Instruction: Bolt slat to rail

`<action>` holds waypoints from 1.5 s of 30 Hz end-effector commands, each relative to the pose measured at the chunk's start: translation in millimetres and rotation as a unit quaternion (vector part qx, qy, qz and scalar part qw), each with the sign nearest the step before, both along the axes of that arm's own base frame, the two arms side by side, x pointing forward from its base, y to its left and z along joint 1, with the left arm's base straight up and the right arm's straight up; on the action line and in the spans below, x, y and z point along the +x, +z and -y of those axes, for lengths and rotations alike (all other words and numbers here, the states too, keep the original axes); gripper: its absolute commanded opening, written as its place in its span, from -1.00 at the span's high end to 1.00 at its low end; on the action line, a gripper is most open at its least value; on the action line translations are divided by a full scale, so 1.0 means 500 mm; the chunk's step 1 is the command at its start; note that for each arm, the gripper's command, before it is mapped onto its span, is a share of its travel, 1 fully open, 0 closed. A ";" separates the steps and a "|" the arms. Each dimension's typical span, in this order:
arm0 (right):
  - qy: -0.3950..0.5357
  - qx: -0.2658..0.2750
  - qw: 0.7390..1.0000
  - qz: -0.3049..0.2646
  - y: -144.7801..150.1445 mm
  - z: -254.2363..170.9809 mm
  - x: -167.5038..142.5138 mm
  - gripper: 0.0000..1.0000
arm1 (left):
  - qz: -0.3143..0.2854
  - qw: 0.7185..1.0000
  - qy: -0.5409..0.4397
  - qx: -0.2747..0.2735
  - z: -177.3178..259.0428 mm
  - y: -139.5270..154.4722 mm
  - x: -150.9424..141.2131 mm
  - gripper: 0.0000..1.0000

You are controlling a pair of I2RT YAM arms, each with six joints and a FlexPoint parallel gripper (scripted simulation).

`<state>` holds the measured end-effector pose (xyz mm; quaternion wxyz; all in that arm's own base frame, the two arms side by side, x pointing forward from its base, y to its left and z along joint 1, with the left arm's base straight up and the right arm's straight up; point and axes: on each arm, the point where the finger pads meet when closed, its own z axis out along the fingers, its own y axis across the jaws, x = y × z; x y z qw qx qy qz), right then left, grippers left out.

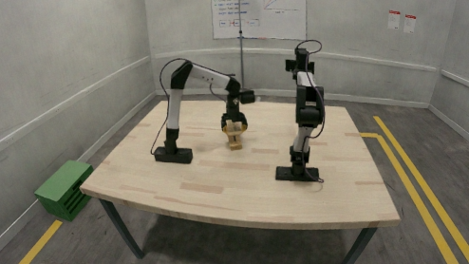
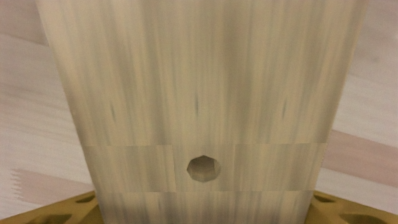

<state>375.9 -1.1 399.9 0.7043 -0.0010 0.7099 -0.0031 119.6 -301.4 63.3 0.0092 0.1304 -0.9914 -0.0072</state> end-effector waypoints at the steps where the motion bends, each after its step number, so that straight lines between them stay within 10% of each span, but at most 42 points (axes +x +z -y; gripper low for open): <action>1: 0.001 0.003 1.000 0.010 0.013 -0.002 -0.003 -1.00 | 0.012 1.000 0.003 -0.011 0.008 0.014 0.011 -0.35; 45: 0.001 0.003 1.000 0.010 0.013 -0.002 -0.003 -1.00 | 0.014 1.000 0.007 -0.015 0.016 -0.061 0.011 -0.35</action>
